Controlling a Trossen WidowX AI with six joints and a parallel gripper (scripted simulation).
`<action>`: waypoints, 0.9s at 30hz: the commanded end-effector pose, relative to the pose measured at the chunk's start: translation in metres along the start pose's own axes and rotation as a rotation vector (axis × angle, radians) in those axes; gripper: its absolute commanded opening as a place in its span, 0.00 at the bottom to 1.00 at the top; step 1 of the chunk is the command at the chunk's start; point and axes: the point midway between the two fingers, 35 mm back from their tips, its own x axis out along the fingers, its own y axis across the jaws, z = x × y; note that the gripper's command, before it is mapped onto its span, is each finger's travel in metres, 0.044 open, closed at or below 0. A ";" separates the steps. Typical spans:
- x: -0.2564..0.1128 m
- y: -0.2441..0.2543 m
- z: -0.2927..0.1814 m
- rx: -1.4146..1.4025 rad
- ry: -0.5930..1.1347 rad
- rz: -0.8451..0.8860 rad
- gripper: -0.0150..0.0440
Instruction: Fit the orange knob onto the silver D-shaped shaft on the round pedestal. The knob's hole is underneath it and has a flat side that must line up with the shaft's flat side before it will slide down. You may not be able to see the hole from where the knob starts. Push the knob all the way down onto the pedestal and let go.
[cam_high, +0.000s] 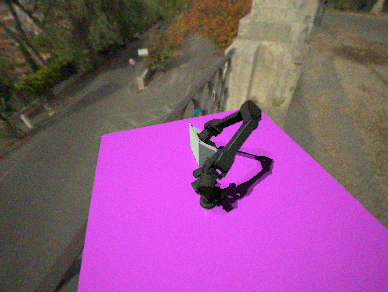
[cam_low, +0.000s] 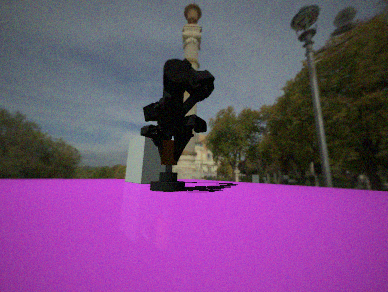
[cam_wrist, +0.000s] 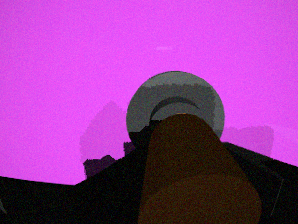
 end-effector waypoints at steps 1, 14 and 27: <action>-0.002 0.000 0.001 0.001 -0.001 0.005 0.25; 0.005 0.001 0.000 0.001 -0.001 0.006 0.25; 0.019 0.001 0.000 -0.004 0.000 0.006 0.25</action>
